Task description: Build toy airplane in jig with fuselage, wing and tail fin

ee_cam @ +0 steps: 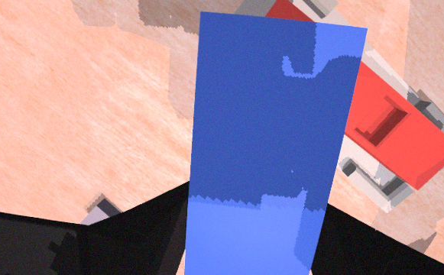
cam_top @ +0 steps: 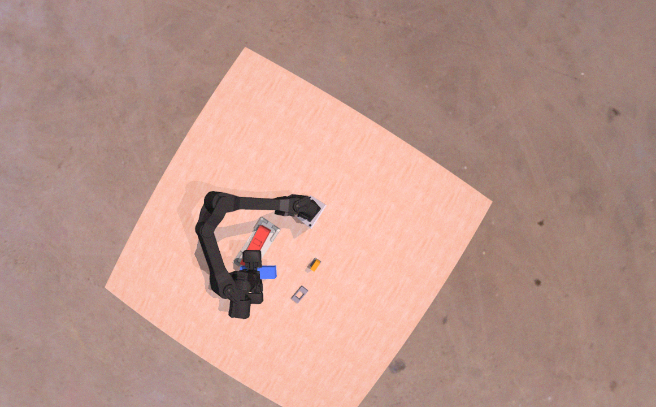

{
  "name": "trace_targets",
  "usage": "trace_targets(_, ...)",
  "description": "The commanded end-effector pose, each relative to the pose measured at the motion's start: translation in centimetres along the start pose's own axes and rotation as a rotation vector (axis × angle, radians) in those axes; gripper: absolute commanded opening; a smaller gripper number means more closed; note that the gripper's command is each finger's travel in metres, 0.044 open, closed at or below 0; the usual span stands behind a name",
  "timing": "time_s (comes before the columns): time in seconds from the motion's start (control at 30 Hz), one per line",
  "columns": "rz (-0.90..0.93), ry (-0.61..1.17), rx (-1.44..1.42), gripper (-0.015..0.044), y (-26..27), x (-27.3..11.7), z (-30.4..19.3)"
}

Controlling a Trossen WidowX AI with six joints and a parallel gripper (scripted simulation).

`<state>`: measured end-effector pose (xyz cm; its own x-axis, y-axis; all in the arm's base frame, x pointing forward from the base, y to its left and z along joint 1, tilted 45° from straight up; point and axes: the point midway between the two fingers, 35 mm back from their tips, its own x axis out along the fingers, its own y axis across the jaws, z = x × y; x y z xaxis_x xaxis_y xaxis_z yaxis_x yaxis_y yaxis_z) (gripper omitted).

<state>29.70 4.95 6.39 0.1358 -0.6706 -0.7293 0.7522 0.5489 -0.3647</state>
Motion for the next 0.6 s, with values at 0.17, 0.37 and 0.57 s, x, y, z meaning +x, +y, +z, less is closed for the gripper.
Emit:
trace_targets(0.17,0.001,-0.009,0.149,0.0,-2.7,0.5,1.2)
trace_targets(0.37,-0.002,-0.013,0.243,0.0,-4.5,1.0,1.8)
trace_targets(0.57,-0.006,-0.019,0.336,0.0,-6.3,1.5,2.2)
